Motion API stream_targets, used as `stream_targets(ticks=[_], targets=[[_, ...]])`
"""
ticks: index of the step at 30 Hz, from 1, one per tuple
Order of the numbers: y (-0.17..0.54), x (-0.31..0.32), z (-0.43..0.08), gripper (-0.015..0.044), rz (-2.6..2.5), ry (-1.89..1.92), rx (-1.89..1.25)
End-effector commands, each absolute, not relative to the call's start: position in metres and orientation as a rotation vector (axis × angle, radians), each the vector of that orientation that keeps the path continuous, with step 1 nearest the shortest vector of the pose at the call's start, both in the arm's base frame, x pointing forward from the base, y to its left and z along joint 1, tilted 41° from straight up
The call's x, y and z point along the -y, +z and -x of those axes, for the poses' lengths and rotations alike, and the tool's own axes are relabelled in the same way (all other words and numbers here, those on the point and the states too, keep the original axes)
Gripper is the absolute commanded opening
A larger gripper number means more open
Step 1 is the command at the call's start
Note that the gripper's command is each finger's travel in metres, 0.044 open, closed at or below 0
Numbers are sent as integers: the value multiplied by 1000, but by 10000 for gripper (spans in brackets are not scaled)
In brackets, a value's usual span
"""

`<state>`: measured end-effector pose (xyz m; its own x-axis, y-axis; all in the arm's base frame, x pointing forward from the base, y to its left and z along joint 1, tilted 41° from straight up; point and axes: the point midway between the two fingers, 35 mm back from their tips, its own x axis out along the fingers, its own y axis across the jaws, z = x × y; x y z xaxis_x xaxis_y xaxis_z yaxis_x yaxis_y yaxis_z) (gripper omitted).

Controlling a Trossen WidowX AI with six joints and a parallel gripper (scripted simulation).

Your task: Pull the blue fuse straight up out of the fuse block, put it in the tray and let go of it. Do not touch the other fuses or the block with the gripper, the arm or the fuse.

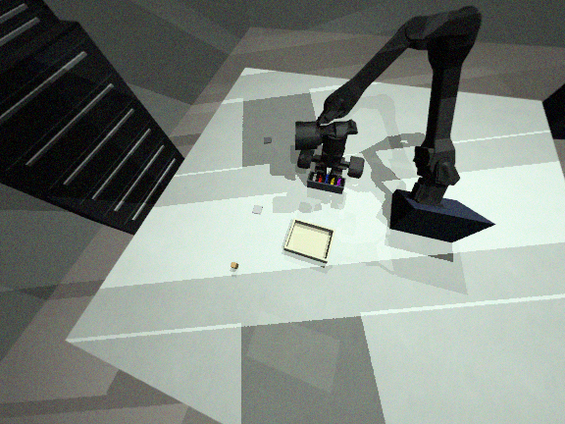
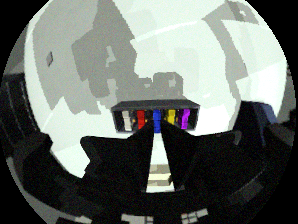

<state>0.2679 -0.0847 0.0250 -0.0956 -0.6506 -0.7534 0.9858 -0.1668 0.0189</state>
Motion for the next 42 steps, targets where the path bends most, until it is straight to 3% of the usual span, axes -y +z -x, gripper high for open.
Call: stream_targets(ticks=[1, 42], targets=[[27, 83, -270, 0, -758, -1611, -602], [43, 70, -271, 0, -753, -1610, -604]])
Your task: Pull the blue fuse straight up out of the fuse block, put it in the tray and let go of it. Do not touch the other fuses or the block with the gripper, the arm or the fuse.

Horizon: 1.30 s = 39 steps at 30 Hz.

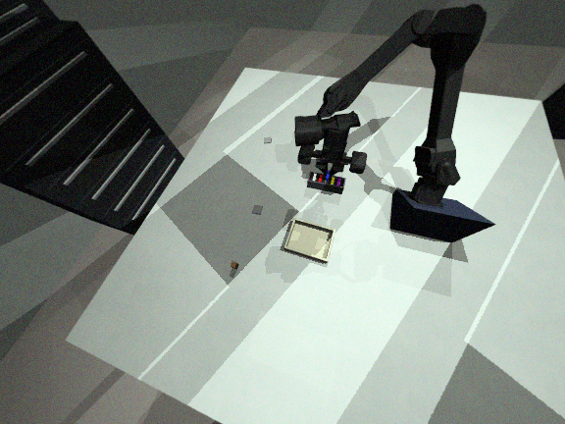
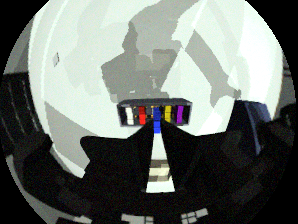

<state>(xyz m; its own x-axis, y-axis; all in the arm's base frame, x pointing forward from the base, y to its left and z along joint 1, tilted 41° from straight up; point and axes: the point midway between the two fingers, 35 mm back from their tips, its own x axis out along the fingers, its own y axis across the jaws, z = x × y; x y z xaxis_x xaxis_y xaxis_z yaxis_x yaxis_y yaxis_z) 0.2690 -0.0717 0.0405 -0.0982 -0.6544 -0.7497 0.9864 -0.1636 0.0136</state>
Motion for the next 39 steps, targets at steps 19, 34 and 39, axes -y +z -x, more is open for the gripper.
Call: stream_targets(ticks=[19, 34, 39], targets=[[52, 62, -272, 0, -751, -1610, -604], [64, 50, -274, 0, -752, -1610, -605], [52, 34, -285, 0, -758, -1605, -611]])
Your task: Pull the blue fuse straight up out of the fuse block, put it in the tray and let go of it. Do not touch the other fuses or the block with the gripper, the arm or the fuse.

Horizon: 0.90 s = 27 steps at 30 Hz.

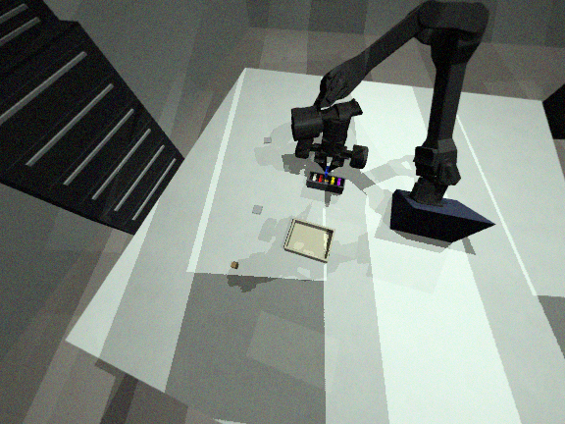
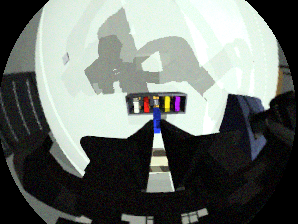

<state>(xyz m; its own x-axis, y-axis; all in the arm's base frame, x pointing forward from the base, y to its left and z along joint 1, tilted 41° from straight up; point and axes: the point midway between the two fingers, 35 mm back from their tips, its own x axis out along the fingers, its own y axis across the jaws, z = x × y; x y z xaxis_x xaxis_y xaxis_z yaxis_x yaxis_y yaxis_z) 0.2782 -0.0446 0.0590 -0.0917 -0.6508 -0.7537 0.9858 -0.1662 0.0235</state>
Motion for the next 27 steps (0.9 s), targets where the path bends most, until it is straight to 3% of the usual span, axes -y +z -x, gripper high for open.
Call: stream_targets(ticks=[1, 27], targets=[[49, 30, -287, 0, -759, -1605, -612], [-45, -82, -314, 0, -770, -1601, -619]])
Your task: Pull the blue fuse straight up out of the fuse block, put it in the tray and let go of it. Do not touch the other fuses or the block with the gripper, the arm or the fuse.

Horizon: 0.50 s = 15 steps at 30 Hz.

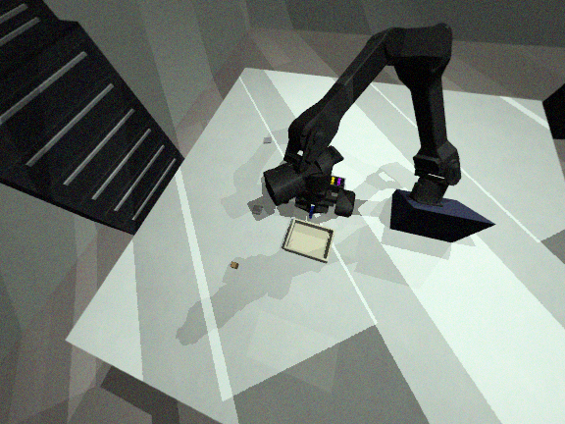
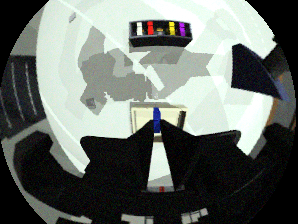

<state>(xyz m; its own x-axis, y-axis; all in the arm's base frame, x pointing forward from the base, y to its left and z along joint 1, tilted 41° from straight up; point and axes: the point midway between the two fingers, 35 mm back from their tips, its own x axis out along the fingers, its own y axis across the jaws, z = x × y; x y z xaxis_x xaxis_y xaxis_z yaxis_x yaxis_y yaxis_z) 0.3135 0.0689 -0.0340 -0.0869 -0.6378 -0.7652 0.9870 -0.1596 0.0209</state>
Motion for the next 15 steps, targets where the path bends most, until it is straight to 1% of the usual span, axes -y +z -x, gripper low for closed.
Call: stream_targets(ticks=[1, 7, 15], targets=[[-50, -86, -314, 0, -770, -1602, -618], [-72, -108, -310, 0, -767, -1604, -613], [-78, -105, -309, 0, -767, -1604, -612]])
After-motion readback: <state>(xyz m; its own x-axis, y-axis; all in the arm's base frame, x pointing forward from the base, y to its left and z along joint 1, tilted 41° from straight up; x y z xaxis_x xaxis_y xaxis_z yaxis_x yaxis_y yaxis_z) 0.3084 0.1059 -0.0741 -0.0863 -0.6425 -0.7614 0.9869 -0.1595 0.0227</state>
